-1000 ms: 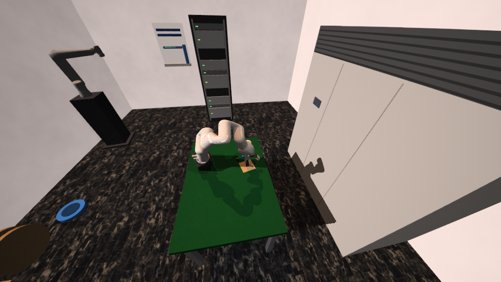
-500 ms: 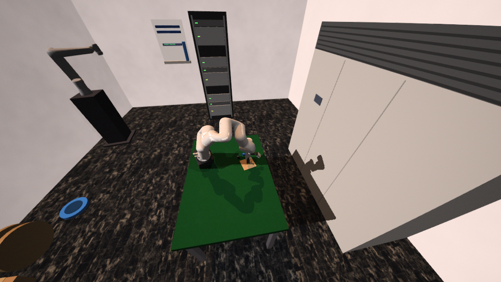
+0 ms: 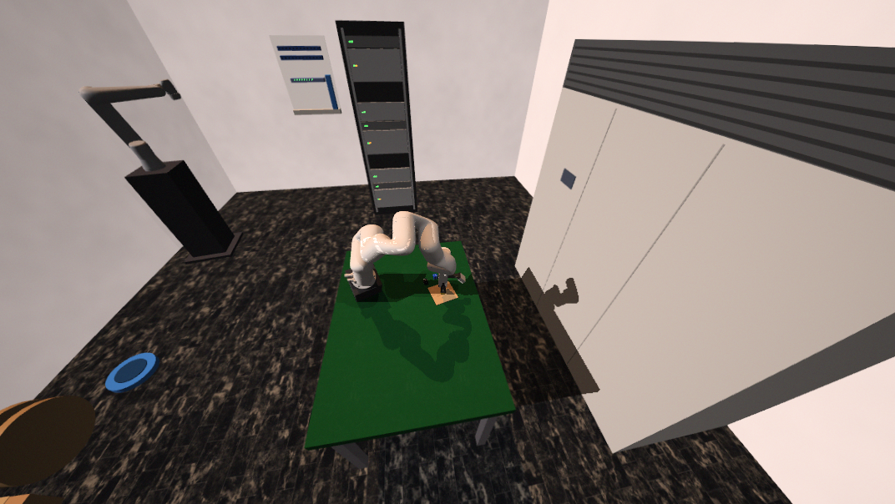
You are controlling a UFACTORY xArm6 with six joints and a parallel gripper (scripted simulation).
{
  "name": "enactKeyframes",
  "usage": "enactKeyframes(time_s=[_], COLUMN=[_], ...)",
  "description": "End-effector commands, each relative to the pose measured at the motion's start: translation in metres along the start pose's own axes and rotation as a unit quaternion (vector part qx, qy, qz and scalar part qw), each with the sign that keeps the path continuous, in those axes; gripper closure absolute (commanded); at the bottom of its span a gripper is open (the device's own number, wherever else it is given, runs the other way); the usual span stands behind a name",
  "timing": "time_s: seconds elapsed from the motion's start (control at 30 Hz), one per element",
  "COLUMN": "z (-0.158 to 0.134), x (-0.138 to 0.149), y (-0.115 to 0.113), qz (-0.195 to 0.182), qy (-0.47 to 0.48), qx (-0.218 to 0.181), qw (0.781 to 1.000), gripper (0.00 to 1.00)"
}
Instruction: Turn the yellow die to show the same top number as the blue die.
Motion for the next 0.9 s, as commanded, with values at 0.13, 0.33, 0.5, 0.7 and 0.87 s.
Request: enactKeyframes(time_s=[0.13,0.33,0.5,0.7,0.87], z=[0.001,0.001,0.001,0.001,0.001], x=[0.0,0.0,0.0,0.0,0.0], y=[0.012,0.018,0.022,0.023,0.023], qz=[0.0,0.0,0.0,0.0,0.0], qy=[0.0,0.0,0.0,0.0,0.0], qx=[0.001,0.001,0.001,0.001,0.001], qw=[1.0,1.0,1.0,1.0,1.0], gripper=[0.58,0.58,0.58,0.58,0.58])
Point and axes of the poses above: the point where the finger pads meet when closed, its own y axis out along the fingers, its own x axis across the jaws, z = x × y, the point moved 2 cm from there along -y, back along the fingers, and after that the axes turned 1 degree about y, right-handed, at the moved point
